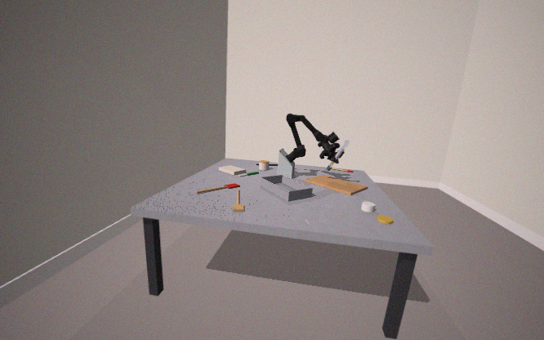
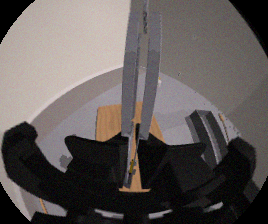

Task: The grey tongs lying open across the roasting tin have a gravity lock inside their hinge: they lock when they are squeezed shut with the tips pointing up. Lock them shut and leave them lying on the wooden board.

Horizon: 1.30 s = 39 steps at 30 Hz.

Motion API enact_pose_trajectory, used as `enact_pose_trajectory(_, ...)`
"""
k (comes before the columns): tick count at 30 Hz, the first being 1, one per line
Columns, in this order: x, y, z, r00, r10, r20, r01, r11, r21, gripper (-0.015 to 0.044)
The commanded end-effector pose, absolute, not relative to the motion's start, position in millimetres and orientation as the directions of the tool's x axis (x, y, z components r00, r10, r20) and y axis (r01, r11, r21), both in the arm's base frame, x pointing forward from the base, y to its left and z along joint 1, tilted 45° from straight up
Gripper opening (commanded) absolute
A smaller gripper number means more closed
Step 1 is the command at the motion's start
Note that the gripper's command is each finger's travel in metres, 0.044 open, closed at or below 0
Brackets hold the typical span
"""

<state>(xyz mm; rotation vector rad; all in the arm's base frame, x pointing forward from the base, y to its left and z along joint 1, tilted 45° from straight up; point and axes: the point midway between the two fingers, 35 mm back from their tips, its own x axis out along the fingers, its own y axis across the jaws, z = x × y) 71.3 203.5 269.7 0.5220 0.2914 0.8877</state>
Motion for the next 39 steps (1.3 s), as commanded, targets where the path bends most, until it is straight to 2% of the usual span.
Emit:
enact_pose_trajectory(1, 72, 204, 271, 0.603, 0.797, -0.035, -0.661, 0.524, 0.538, -0.0150)
enact_pose_trajectory(21, 81, 230, 270, 0.454, 0.825, -0.335, -0.757, 0.556, 0.344, -0.0150)
enact_pose_trajectory(39, 88, 231, 264, 0.232, 0.760, -0.608, -0.757, 0.533, 0.377, -0.0150)
